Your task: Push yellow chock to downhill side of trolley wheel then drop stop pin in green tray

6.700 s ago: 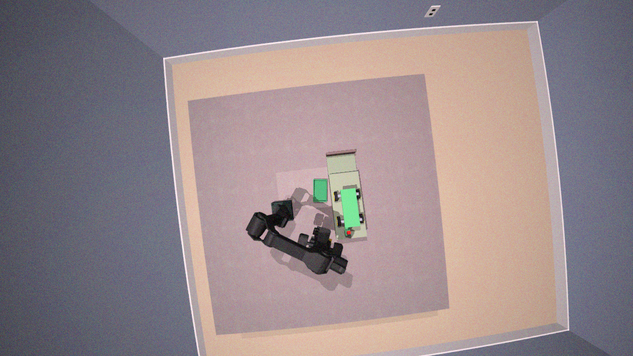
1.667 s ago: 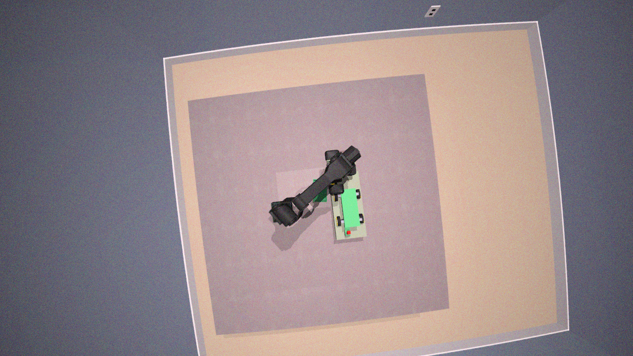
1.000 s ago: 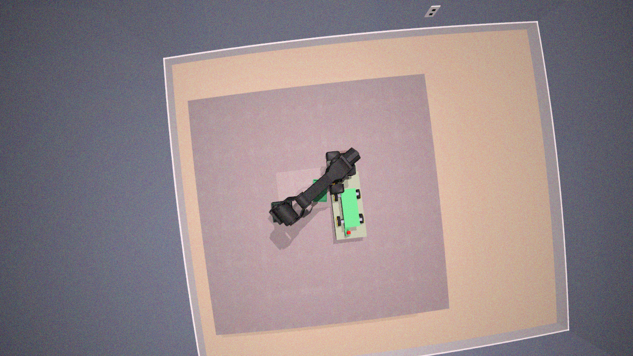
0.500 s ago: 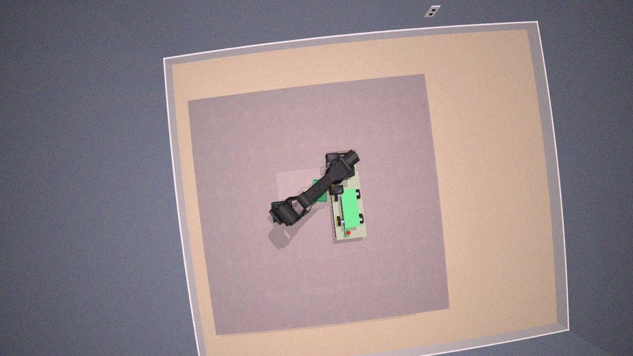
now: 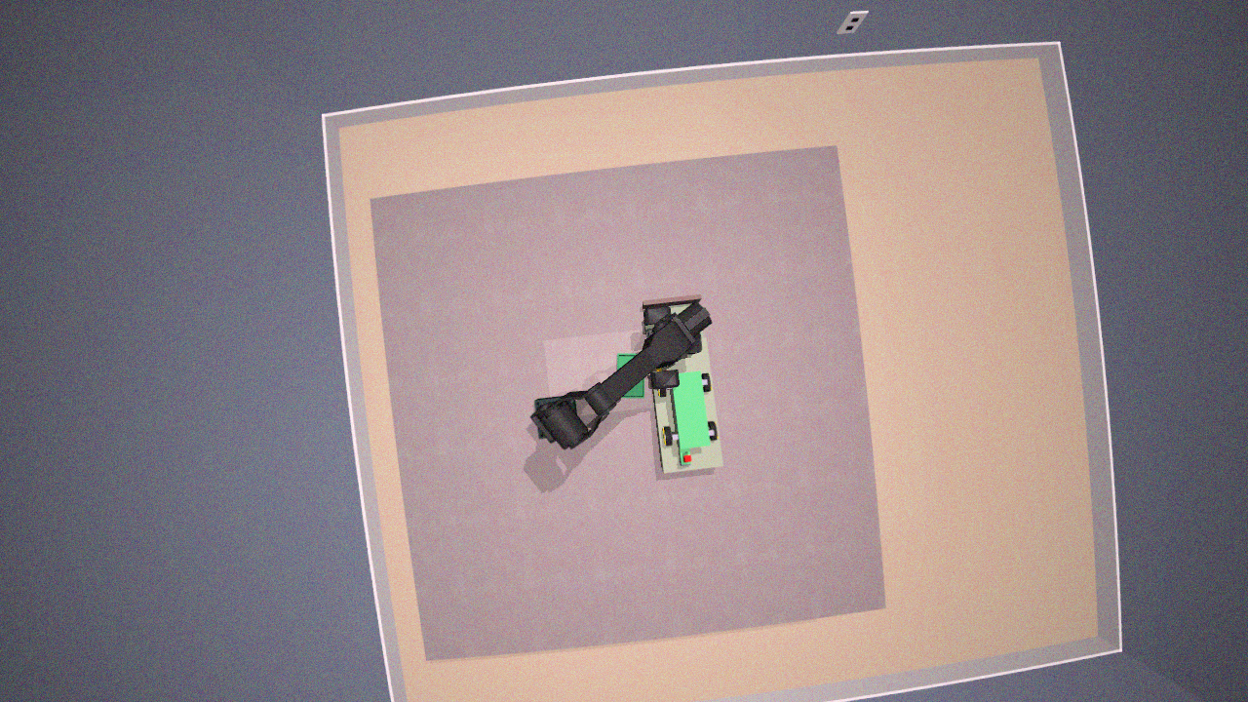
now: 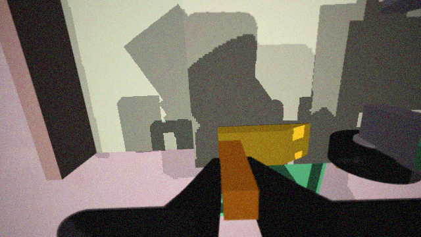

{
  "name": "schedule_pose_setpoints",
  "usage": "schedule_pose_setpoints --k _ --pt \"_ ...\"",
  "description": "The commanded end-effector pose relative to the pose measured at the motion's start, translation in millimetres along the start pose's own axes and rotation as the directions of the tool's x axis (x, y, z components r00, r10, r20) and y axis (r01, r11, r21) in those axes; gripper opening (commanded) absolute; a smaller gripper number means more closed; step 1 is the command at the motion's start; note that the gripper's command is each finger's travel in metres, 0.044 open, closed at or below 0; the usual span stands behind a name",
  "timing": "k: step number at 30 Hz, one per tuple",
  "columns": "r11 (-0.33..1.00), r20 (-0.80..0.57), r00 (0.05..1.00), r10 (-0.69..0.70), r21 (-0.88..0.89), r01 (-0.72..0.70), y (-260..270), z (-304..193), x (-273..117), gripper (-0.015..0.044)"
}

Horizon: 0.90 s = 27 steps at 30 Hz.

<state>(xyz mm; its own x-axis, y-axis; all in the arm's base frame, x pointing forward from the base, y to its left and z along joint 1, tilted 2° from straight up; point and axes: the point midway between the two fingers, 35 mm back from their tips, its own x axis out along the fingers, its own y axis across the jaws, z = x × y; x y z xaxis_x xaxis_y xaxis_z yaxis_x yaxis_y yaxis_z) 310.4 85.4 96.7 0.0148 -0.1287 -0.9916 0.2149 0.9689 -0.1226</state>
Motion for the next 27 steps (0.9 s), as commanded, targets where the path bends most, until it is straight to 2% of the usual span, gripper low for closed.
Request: schedule_pose_setpoints --k 1,26,27 --pt "1.000 -0.003 1.000 -0.007 -0.004 0.007 -5.0 -0.4 0.2 0.0000" --pt "1.000 0.000 1.000 0.001 -0.001 -0.001 -13.3 2.5 -2.6 0.0000" --pt "1.000 0.000 1.000 0.001 -0.001 -0.001 -13.3 2.5 -2.6 0.0026"
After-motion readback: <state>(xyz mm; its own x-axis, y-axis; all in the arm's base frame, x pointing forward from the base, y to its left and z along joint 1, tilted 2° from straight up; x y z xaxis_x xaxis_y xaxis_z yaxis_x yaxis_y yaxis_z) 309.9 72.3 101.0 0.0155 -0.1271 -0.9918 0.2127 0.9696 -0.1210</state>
